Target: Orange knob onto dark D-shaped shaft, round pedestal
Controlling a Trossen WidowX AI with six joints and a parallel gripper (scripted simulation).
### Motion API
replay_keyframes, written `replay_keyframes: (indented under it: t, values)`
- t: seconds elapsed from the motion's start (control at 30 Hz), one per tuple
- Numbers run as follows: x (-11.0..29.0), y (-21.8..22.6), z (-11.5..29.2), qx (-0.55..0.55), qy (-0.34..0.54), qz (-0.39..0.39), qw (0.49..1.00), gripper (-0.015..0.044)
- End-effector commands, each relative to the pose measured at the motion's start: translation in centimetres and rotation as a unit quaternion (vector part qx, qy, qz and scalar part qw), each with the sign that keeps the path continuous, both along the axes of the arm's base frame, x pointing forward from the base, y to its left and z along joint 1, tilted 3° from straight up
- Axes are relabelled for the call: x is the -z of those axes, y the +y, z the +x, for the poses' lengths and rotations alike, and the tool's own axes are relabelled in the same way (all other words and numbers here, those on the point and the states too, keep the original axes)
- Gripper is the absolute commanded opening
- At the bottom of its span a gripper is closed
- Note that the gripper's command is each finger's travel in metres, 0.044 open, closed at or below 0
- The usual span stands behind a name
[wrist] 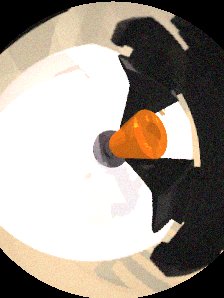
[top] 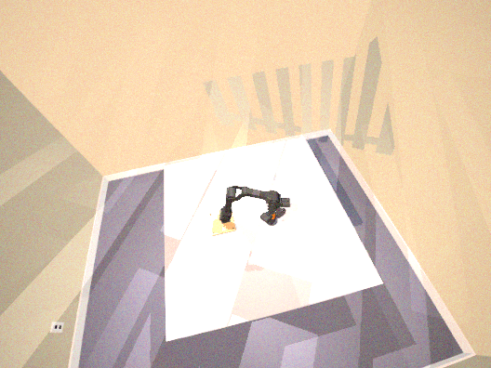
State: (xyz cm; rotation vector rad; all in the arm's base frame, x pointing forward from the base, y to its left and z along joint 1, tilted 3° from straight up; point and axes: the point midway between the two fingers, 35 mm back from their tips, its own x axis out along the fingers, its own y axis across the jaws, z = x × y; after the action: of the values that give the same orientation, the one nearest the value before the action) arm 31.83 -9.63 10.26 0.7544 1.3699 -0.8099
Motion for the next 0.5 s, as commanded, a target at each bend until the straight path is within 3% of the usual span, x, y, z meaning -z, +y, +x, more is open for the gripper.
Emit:
replay_keyframes:
  t: [0.0, 0.47]
  values:
    - [0.11, -0.08, 0.1, 0.009, -0.002, -0.001, 1.0, 0.0]
    - [0.3, -0.01, -0.14, 0.009, -0.002, -0.001, 1.0, 0.0]
